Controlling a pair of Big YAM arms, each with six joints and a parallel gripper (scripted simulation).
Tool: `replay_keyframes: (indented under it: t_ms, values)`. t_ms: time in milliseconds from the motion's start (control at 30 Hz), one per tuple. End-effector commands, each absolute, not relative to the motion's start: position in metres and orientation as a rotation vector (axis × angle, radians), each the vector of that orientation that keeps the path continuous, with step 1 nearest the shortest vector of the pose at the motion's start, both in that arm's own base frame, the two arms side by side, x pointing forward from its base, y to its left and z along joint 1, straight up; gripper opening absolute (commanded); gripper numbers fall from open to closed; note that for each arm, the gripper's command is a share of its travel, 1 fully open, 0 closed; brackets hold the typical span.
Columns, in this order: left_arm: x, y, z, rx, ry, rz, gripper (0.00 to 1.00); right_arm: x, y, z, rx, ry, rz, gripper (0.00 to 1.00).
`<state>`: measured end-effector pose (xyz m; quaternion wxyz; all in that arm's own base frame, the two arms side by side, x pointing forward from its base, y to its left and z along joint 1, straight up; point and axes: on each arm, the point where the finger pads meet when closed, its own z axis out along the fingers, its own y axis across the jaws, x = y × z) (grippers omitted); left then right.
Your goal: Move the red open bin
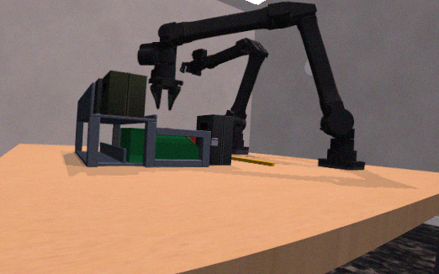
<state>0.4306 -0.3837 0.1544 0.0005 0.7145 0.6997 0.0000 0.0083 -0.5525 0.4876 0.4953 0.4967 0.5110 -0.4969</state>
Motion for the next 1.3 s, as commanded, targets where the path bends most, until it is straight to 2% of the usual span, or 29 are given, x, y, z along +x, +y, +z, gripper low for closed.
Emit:
replay_keyframes:
  t_ms: [0, 500, 1267]
  values:
    - [0.445, -0.400, 0.199, 2.174, 2.115, 0.009, 0.43, 0.003, -0.545, 0.501, 1.205, 1.212, -1.205, 1.00]
    - [0.435, -0.390, 0.141, 2.241, 2.180, -0.001, 0.43, 0.003, -0.545, 0.501, 1.205, 1.212, -1.205, 1.00]
    - [0.435, -0.390, 0.120, 2.234, 2.174, 0.000, 0.43, 0.003, -0.545, 0.501, 1.205, 1.212, -1.205, 1.00]
